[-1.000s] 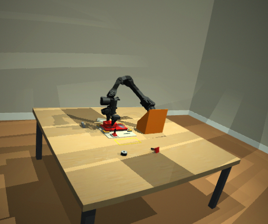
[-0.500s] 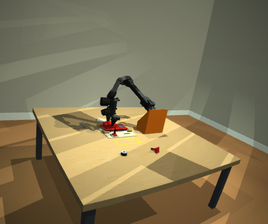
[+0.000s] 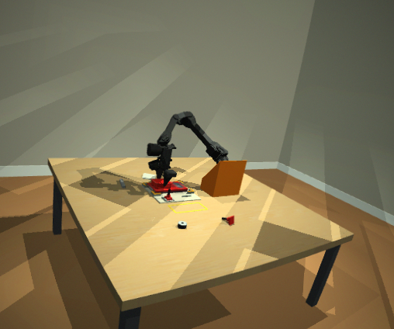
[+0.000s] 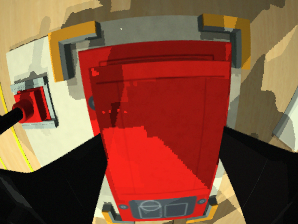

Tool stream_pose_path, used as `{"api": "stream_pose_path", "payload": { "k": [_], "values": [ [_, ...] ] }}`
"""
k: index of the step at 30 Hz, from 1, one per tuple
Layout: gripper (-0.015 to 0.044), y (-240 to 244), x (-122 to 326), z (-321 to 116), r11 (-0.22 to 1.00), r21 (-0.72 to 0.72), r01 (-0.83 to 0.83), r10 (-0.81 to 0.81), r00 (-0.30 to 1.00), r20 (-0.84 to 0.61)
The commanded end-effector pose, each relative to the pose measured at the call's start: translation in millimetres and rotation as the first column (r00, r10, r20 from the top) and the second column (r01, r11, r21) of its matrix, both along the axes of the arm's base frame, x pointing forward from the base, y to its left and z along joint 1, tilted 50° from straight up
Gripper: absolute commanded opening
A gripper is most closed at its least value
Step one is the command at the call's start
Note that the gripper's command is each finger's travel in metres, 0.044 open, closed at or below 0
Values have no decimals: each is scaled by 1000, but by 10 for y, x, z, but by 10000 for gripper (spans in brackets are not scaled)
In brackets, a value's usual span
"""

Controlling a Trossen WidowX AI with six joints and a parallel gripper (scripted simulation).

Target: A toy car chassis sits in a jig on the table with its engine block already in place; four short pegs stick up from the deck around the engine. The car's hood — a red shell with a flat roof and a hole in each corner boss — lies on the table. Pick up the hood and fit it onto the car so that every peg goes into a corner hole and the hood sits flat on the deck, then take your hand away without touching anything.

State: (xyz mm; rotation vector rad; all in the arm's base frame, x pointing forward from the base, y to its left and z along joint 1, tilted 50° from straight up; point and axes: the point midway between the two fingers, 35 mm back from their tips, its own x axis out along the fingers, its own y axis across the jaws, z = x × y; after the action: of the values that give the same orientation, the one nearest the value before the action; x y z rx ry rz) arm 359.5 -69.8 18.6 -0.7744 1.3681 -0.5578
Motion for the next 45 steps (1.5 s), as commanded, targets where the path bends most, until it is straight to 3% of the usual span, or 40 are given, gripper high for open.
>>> {"api": "stream_pose_path", "payload": {
  "k": [1,14,19,27,45],
  "values": [
    [105,-1,0,0,1000,0,0,0,1000,0],
    [440,-1,0,0,1000,0,0,0,1000,0],
    [440,38,-1,28,1000,1,0,0,1000,0],
    [440,529,-86,441,1000,-2,6,-6,1000,-4],
    [440,543,-90,454,1000,-2,6,-6,1000,-4]
  ]
}}
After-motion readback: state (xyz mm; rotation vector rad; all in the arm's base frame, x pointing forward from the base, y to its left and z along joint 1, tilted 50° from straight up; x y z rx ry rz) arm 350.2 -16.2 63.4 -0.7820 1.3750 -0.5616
